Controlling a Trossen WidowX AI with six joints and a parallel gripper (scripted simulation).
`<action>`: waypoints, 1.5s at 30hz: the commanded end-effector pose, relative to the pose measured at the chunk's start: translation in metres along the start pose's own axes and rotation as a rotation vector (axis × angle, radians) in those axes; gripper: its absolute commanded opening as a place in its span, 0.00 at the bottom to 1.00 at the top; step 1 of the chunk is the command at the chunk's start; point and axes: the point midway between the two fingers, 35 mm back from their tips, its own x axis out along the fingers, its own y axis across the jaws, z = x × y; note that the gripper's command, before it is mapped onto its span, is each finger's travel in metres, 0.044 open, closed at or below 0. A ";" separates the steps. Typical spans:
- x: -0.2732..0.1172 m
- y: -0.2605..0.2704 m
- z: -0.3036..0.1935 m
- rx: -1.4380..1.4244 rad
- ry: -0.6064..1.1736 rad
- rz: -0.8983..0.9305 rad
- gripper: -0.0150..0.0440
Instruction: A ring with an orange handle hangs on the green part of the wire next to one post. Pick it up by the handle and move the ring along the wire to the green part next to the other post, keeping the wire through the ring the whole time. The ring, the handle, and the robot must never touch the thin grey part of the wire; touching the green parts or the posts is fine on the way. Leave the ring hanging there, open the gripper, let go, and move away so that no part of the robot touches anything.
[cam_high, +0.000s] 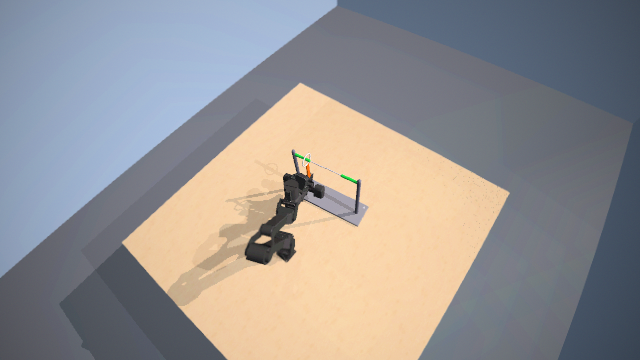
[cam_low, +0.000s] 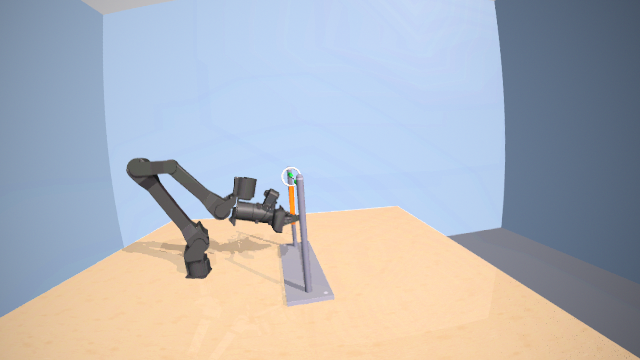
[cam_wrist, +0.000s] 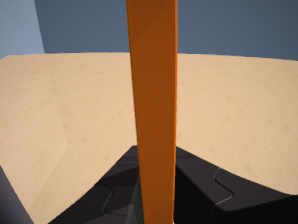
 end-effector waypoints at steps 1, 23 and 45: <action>-0.002 0.001 0.001 0.007 0.007 -0.003 0.00; -0.002 0.004 -0.016 0.010 0.040 -0.001 0.00; -0.003 0.004 -0.016 0.007 0.040 0.002 0.53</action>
